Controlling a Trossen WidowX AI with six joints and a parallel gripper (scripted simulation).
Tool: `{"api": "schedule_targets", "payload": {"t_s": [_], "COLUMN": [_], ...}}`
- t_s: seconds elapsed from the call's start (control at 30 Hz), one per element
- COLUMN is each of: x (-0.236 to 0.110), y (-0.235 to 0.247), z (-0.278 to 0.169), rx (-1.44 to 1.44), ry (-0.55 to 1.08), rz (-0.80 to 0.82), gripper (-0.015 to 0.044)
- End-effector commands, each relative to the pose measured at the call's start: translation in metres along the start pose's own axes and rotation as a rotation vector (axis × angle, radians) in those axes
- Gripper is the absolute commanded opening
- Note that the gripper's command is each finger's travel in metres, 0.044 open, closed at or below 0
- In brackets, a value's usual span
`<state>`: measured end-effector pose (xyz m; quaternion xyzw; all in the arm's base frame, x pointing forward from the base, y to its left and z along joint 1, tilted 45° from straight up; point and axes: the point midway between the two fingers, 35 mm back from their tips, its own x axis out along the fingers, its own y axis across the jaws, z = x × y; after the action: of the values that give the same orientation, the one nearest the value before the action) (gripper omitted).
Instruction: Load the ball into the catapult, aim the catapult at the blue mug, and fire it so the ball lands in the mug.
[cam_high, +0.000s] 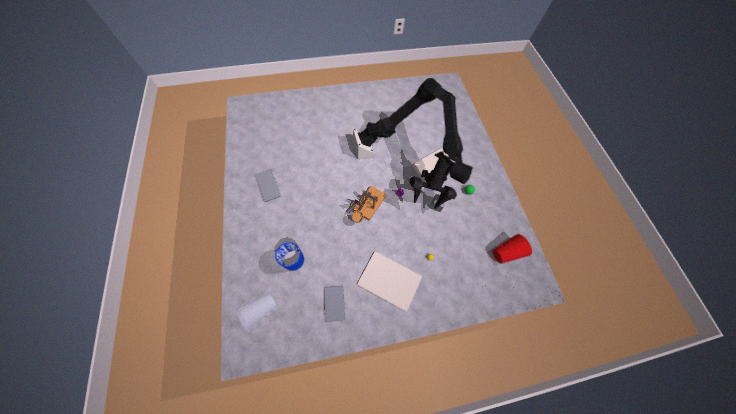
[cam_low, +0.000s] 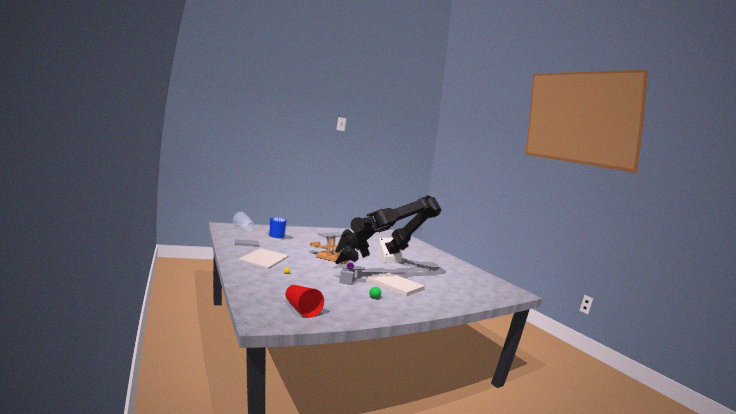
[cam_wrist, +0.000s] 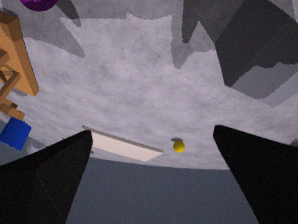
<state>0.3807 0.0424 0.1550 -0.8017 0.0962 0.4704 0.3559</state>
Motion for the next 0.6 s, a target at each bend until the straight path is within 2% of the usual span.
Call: {"api": "schedule_targets", "payload": {"t_s": [0.0, 0.27, 0.57], "x": [0.010, 0.017, 0.009], "y": [0.036, 0.108, 0.174], "z": [-0.008, -0.014, -0.008], "rx": [0.020, 0.100, 0.245], "ry": [-0.087, -0.291, -0.509], "rz": [0.072, 0.152, 0.121], "gripper": [0.0440, 0.0440, 0.0440]}}
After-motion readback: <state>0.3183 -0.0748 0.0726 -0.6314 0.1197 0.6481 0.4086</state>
